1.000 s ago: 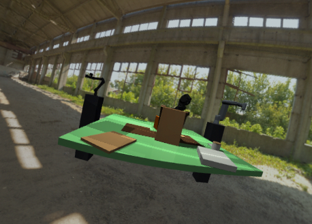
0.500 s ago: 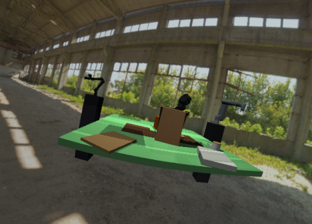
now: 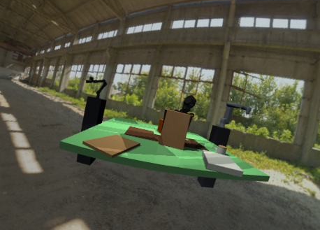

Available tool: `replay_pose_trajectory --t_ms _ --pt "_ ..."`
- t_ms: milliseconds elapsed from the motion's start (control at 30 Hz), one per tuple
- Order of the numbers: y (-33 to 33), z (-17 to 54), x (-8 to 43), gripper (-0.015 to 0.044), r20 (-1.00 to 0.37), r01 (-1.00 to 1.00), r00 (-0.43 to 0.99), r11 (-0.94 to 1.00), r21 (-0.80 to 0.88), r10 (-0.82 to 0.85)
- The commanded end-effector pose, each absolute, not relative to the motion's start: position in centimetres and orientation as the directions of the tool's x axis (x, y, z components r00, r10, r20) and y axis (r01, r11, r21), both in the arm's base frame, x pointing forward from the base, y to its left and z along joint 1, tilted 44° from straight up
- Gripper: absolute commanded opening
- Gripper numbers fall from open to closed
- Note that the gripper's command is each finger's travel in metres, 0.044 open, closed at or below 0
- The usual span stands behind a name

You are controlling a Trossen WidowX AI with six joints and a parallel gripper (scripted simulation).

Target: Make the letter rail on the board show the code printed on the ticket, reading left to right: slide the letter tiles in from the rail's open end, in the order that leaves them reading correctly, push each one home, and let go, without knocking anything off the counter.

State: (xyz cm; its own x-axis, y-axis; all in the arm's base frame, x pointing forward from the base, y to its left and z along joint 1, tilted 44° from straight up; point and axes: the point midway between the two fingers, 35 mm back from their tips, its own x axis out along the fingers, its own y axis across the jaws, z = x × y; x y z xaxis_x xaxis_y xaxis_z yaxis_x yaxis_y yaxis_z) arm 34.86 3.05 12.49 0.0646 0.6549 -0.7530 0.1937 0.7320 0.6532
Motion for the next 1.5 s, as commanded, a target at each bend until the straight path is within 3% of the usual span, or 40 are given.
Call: replay_pose_trajectory --t_ms 0,200,333,767,1467 --pt "2.7 12.9 34.4 0.0000 -0.755 0.190 0.065 0.735 0.651 0.652" --pt "2.6 13.2 34.1 0.0000 -0.755 0.190 0.065 0.735 0.651 0.652" --pt "1.5 13.9 33.6 0.0105 -0.751 0.197 0.126 0.725 0.660 0.648" --pt "-6.9 19.1 25.8 0.0440 -0.656 0.199 0.626 0.727 0.657 0.422" --pt "-7.5 19.4 24.9 0.0440 -0.639 0.201 0.669 0.735 0.648 0.380"
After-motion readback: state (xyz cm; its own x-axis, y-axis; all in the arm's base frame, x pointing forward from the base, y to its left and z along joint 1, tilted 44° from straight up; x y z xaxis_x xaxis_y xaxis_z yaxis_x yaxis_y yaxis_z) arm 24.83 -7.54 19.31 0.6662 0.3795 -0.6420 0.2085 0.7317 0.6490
